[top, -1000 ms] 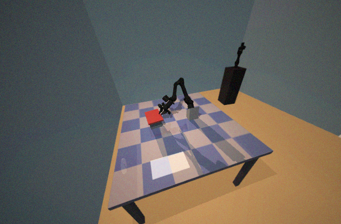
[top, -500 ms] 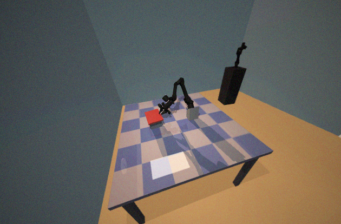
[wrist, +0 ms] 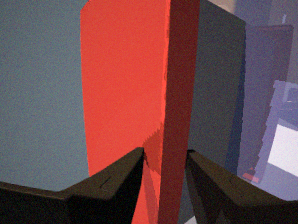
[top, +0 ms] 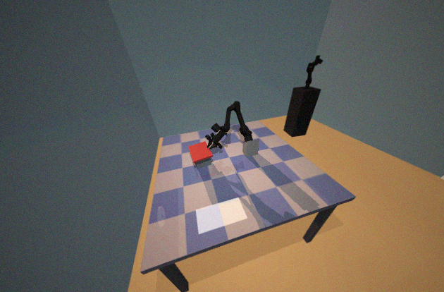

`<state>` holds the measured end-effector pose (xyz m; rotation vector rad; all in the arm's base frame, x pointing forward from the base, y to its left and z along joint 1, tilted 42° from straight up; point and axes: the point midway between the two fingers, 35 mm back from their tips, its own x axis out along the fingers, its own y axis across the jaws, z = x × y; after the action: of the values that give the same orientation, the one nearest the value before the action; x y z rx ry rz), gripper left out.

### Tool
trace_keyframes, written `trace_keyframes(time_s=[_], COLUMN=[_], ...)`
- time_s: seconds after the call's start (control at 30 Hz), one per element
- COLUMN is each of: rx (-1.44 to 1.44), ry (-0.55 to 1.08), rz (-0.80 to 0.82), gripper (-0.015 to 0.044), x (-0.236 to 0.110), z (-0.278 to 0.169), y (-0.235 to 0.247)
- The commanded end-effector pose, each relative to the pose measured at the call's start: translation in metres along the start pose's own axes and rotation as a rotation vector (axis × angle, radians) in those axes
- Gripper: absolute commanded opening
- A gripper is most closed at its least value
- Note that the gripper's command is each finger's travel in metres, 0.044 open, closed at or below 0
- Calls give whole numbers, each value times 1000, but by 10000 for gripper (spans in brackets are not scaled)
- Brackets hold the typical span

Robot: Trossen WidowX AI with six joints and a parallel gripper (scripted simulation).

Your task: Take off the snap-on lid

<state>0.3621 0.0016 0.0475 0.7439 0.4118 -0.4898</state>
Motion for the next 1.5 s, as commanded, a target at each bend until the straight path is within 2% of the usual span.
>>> trace_keyframes(time_s=[0.0,1.47], rx=[4,0], ry=[-1,0], rz=[10,5], gripper=[0,0], x=[-3,-2], z=[0,0], y=[4,6])
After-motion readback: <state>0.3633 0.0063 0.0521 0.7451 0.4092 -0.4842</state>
